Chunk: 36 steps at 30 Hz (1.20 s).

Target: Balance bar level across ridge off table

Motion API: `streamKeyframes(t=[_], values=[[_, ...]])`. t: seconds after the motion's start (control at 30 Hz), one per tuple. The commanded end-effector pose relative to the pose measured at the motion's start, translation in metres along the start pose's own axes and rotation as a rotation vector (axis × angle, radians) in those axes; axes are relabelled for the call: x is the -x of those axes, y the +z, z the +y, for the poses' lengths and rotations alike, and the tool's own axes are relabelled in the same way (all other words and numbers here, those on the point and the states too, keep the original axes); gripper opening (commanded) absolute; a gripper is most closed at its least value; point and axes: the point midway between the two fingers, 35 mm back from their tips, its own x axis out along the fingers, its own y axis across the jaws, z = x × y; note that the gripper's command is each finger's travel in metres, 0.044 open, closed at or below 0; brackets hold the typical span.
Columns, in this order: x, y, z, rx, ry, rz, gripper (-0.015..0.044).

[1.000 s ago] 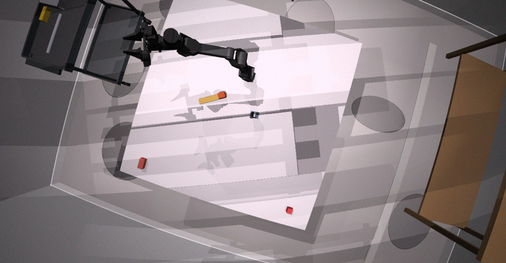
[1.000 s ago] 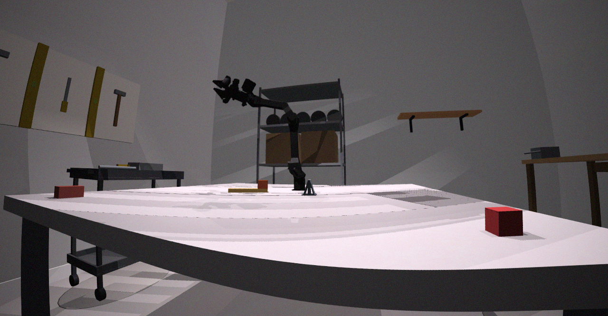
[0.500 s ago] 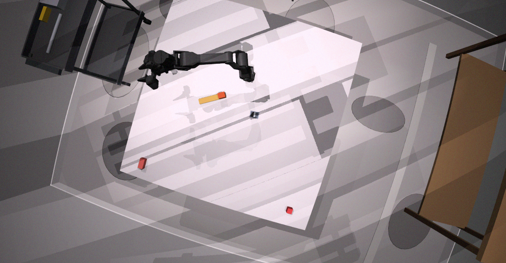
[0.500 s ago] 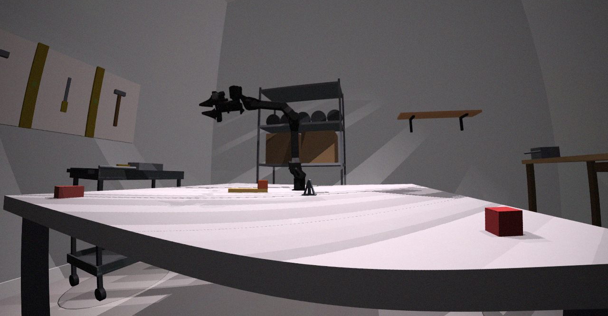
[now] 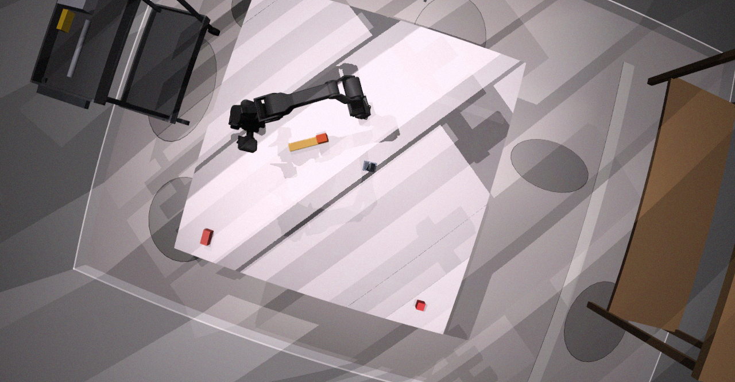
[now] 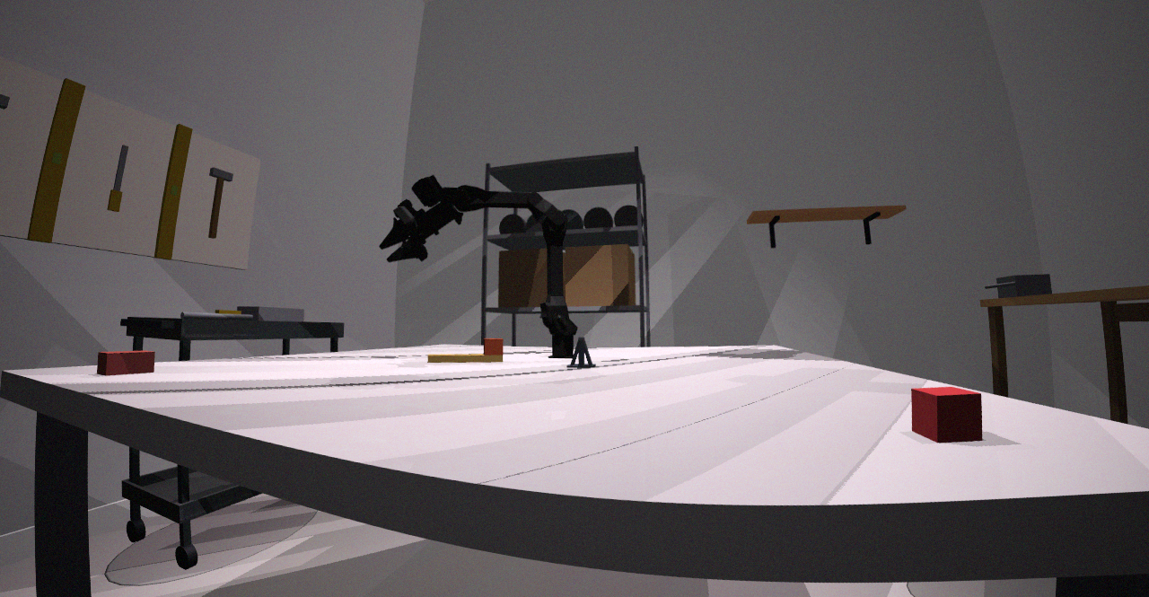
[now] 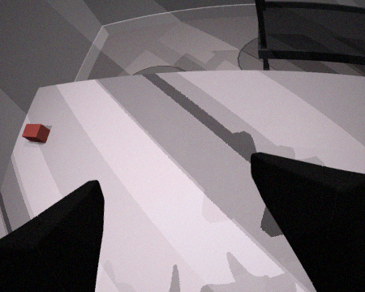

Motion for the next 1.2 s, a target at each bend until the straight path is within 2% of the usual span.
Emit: streamKeyframes(t=[0.0, 0.3, 0.63, 0.9, 1.17], values=[[-0.006, -0.042, 0.002, 0.03, -0.035, 0.145, 0.0315], [0.003, -0.134, 0.003, 0.12, -0.116, 0.482, 0.0315], [0.042, -0.217, -0.007, 0.257, -0.226, 0.839, 0.0315], [0.044, -0.223, -0.008, 0.268, -0.235, 0.863, 0.0315], [0.015, -0.252, -0.02, 0.268, -0.235, 0.862, 0.0315]])
